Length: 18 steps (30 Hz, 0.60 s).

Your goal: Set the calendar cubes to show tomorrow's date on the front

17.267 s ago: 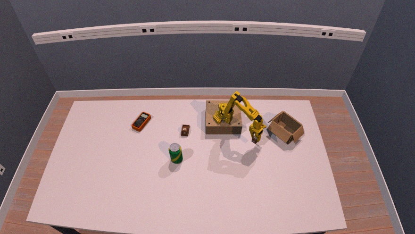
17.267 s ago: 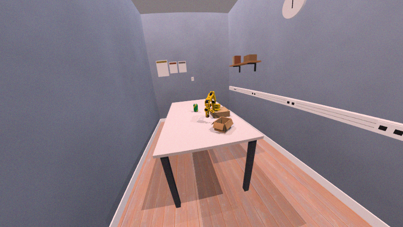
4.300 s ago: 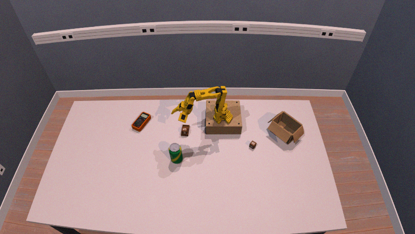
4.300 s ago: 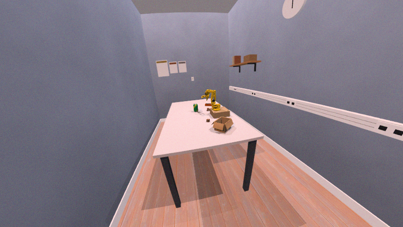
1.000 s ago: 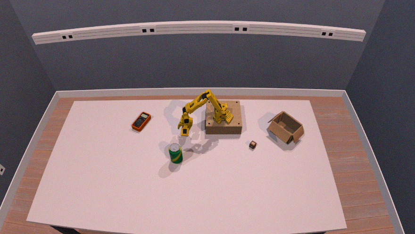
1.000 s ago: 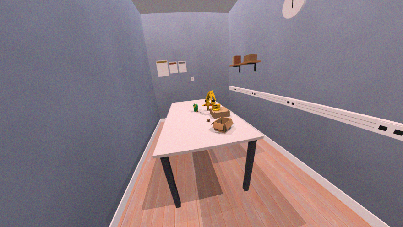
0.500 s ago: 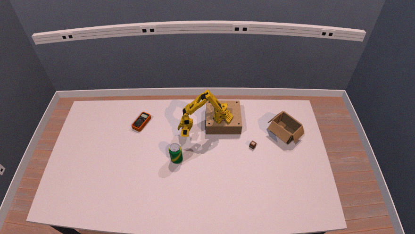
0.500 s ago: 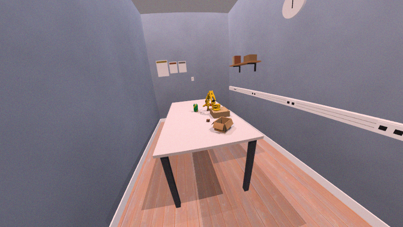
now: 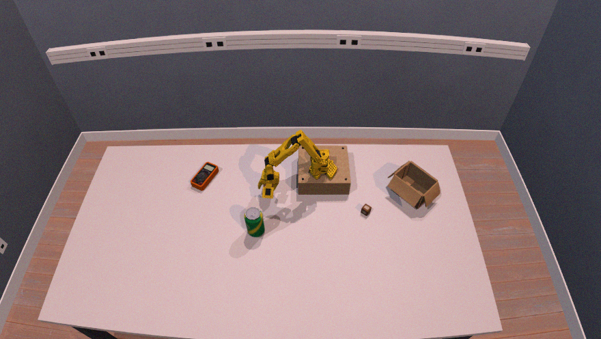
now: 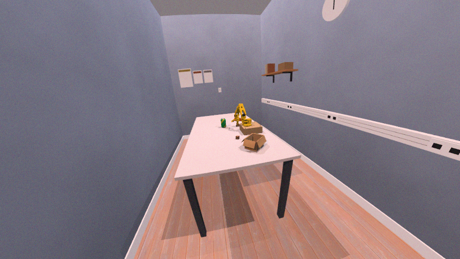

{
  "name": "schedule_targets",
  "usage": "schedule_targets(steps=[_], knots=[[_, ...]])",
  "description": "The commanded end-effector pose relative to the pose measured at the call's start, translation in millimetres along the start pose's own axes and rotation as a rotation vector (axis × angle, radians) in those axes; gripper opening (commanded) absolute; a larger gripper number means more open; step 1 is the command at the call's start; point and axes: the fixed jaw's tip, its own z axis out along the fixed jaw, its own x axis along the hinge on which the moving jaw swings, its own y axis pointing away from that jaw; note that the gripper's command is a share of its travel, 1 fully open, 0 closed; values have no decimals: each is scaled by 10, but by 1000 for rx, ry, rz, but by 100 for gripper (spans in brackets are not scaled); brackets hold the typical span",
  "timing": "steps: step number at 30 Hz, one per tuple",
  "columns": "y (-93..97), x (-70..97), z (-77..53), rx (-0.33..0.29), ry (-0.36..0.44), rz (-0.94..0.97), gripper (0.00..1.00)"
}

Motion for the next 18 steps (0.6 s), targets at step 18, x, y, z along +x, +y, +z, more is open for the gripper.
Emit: schedule_targets(steps=[18], knots=[[-50,23,26,-12,2,17,24]])
